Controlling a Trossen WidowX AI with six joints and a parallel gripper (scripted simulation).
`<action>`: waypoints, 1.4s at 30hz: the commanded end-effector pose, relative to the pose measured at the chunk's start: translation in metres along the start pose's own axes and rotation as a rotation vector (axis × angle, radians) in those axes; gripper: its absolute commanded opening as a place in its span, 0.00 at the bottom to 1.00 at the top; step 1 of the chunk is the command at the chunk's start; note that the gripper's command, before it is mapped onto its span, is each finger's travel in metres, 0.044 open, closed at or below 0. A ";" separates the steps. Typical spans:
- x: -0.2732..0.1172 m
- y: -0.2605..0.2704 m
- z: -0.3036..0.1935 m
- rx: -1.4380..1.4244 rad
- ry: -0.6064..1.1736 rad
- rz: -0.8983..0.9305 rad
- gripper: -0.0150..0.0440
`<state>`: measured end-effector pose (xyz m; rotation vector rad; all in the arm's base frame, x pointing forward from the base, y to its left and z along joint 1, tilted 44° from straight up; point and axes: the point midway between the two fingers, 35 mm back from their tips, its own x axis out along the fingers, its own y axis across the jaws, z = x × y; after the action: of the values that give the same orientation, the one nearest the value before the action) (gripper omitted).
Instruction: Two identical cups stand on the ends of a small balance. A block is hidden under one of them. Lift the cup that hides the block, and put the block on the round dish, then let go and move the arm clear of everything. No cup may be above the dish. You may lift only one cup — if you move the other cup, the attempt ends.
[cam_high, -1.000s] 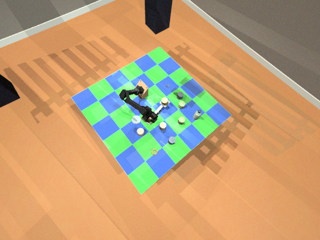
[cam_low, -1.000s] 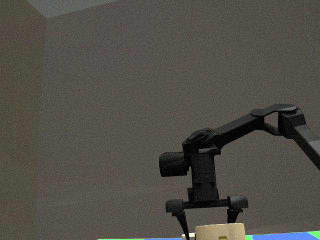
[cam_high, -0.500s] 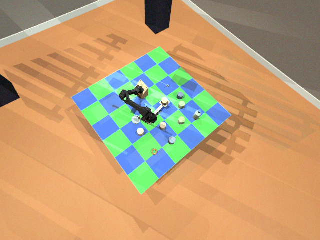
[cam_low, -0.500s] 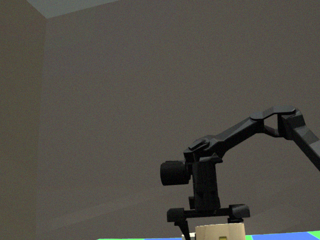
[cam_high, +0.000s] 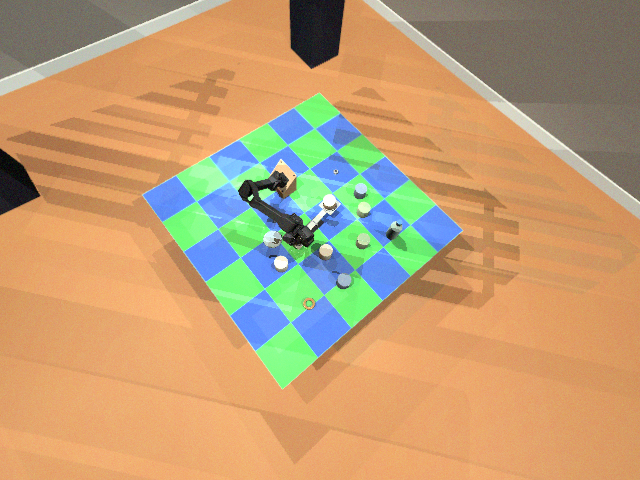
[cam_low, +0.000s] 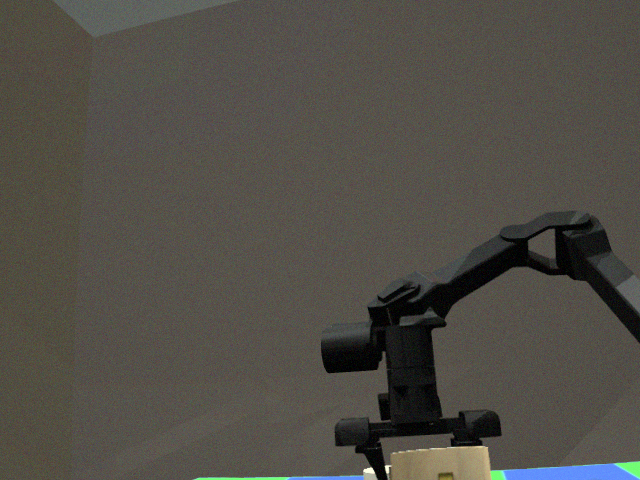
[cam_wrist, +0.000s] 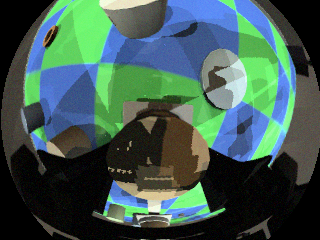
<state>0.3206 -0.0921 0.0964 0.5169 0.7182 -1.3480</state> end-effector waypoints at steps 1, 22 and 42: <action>-0.001 0.000 0.000 -0.003 -0.001 -0.001 0.55; -0.027 0.005 -0.001 -0.003 0.006 0.000 0.25; -0.052 0.008 -0.002 -0.004 0.010 0.001 0.25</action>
<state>0.3206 -0.0580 0.1260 0.5073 0.7450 -1.3525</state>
